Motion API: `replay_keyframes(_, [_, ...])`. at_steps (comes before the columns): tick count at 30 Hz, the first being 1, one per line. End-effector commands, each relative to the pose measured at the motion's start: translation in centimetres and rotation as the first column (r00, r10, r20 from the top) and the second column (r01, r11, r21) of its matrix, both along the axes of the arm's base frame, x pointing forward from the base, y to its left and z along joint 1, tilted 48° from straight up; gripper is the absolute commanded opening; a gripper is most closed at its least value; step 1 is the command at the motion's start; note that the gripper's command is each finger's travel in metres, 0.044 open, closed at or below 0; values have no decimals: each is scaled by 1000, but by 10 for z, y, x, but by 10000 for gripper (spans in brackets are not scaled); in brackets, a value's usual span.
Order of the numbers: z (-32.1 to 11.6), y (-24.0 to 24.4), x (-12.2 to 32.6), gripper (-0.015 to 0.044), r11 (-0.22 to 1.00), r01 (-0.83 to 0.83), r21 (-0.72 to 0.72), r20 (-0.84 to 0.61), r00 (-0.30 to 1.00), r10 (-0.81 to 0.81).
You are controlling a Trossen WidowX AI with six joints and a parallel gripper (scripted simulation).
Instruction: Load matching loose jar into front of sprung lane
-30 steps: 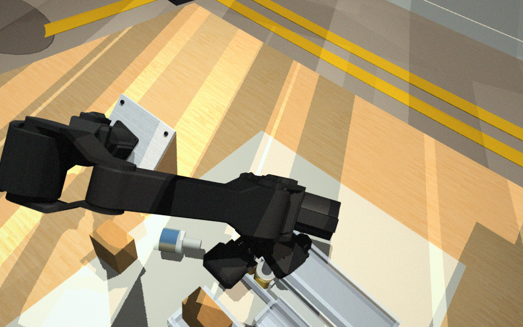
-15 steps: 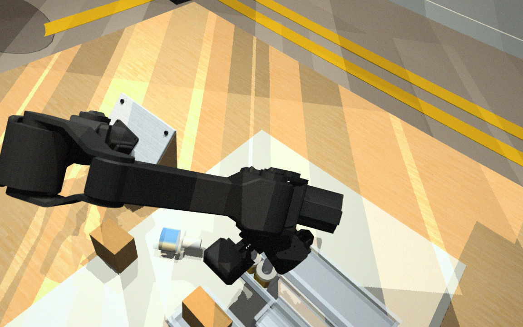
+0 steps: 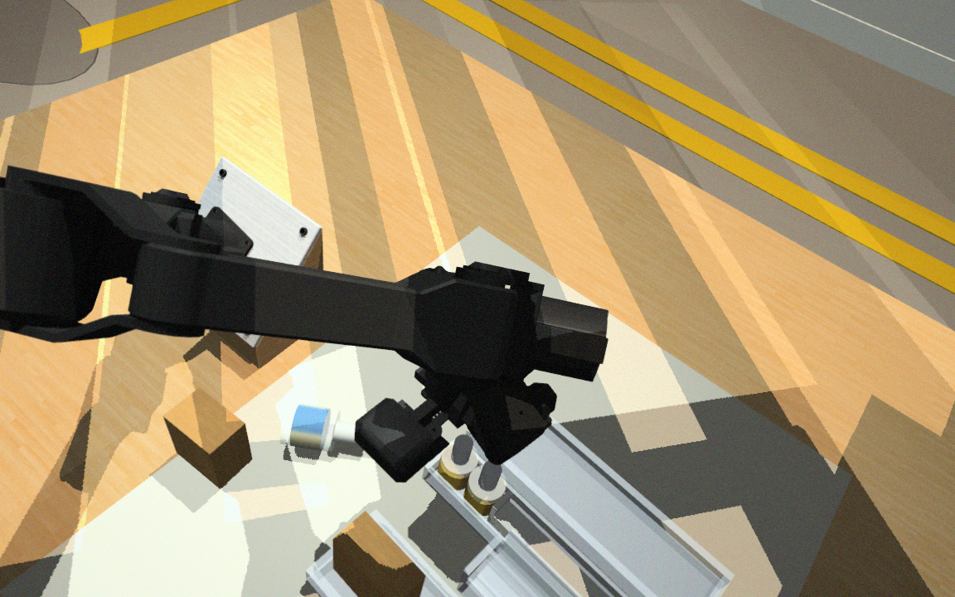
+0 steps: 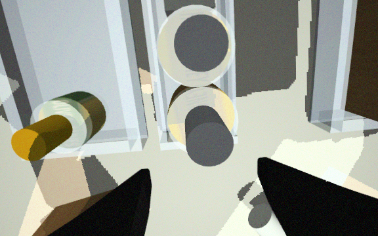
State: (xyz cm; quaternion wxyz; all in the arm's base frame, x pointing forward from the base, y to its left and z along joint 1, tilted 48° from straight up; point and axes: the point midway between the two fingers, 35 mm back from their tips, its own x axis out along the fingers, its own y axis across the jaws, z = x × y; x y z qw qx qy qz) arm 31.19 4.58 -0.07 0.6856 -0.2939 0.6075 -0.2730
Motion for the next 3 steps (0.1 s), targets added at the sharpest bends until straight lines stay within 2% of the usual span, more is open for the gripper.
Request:
replay_keyframes(1, [-3,-1,-15,271,1000,6,2,-1,1000,-6])
replay_keyframes(3, [-3,-2,-22,271,1000,6,2,-1,1000,-6])
